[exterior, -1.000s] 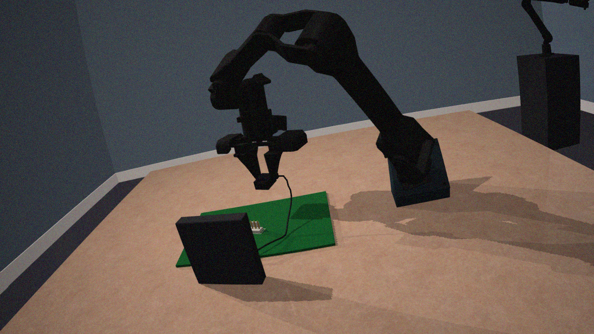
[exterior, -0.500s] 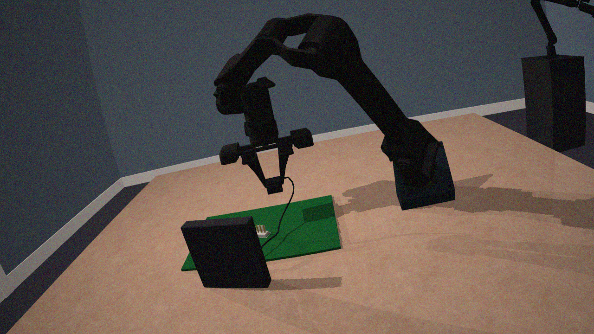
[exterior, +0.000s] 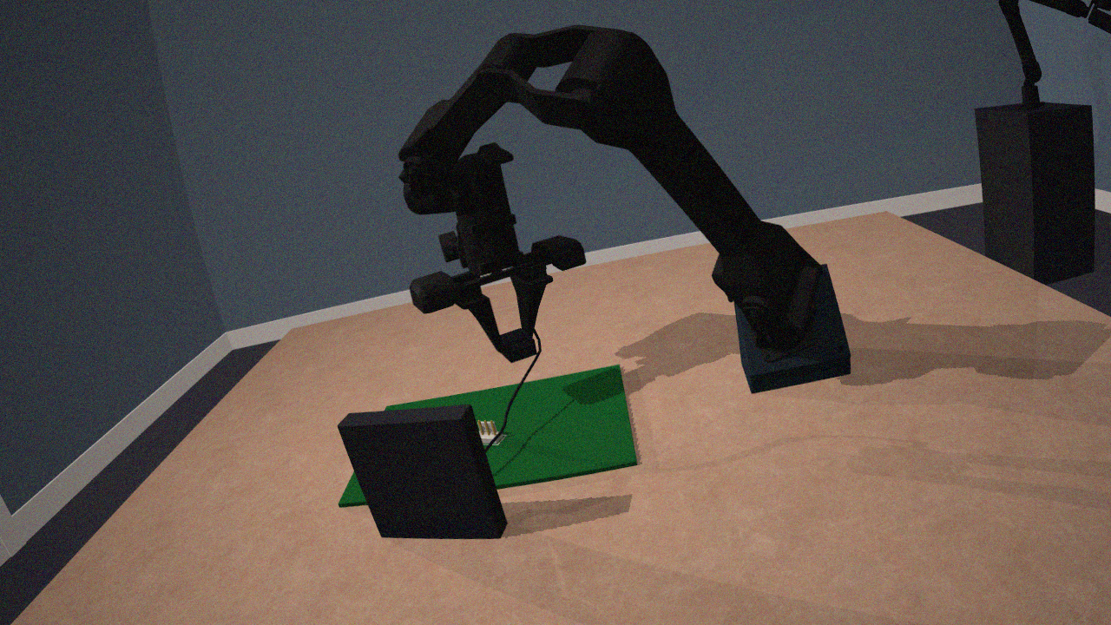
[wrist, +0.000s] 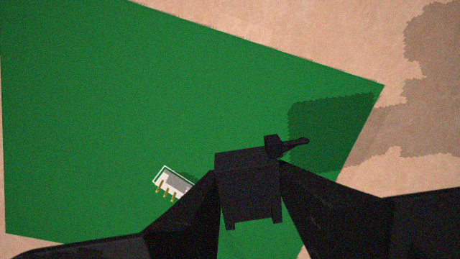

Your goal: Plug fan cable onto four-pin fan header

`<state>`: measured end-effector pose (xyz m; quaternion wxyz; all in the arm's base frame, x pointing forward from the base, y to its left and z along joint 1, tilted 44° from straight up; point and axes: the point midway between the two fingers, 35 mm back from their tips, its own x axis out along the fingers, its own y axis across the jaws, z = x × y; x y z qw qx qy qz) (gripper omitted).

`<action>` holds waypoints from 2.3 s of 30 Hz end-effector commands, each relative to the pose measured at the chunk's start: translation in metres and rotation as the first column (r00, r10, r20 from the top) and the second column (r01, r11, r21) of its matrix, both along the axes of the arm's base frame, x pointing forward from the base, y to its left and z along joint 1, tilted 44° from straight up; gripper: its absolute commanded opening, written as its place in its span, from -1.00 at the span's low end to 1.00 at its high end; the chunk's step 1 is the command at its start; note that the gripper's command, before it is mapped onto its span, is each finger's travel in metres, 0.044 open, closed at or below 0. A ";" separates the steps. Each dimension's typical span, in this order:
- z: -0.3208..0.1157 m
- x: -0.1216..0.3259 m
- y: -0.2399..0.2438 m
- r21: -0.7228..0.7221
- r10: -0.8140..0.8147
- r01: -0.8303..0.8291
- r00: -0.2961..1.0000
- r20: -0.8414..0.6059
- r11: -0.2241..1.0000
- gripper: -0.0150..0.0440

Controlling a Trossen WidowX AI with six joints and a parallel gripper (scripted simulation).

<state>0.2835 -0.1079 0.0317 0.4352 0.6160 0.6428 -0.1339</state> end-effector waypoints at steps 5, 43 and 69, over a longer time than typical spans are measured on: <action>-0.005 -0.003 0.003 -0.057 0.032 -0.033 0.999 -0.020 0.998 -0.49; -0.038 -0.014 0.026 -0.576 0.015 -0.094 0.990 -0.140 0.812 -0.49; -0.034 -0.011 0.032 -0.835 -0.101 0.082 0.994 0.032 0.545 -0.49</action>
